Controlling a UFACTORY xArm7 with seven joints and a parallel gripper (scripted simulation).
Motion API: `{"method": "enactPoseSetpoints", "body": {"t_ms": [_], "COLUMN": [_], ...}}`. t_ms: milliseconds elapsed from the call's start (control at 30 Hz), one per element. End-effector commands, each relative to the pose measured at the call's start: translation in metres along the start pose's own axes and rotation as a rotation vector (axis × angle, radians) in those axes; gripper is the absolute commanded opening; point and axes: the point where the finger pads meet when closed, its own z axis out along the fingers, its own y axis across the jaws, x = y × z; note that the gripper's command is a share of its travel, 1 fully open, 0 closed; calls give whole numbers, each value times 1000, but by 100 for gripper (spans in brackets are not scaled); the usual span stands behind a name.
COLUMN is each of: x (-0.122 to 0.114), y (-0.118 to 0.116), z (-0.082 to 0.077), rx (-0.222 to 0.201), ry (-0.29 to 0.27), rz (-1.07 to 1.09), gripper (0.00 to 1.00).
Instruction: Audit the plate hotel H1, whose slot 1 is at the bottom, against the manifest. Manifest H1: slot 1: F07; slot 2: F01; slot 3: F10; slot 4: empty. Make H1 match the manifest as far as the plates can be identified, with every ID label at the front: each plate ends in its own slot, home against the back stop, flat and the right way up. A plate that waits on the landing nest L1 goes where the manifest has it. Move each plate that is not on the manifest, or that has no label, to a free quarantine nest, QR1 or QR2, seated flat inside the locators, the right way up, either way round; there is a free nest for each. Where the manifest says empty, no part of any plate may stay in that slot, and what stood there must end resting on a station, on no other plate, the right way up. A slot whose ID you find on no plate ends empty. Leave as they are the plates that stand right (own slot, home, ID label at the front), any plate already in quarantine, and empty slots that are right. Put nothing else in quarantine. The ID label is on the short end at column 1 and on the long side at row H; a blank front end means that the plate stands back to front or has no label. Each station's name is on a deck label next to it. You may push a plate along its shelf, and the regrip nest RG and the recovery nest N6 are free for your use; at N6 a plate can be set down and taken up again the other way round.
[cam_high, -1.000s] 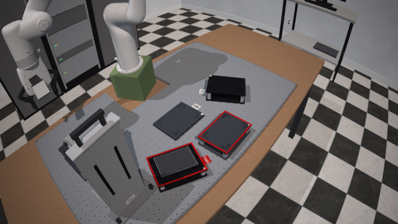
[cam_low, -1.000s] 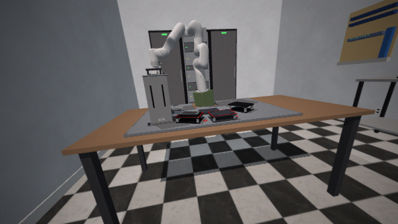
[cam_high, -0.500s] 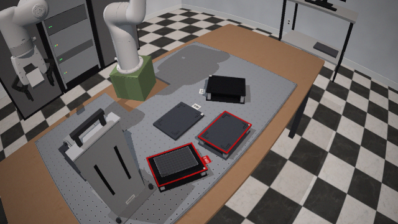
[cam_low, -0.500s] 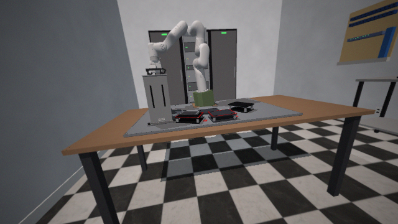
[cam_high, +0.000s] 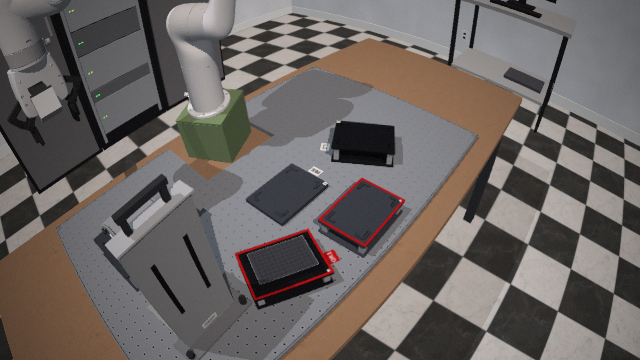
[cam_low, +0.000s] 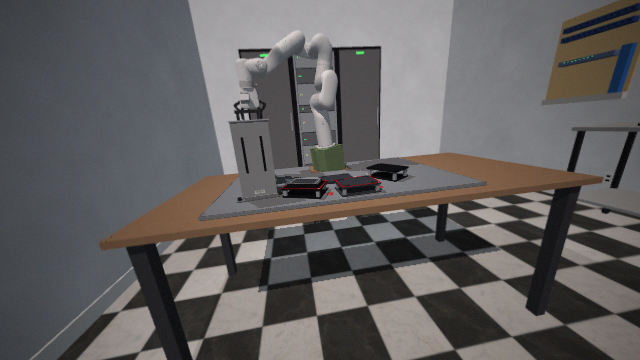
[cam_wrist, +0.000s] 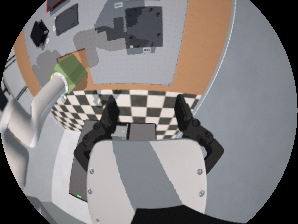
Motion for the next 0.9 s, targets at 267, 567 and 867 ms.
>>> {"method": "enactPoseSetpoints", "body": {"t_ms": [267,567,867], "x": [0,0,0], "y": [1,1,1], "z": [-39,-63,-76], "rx": [-5,-5,-5], "ry": [0,0,0], "rz": [0,0,0], "gripper": [100,100,100]}}
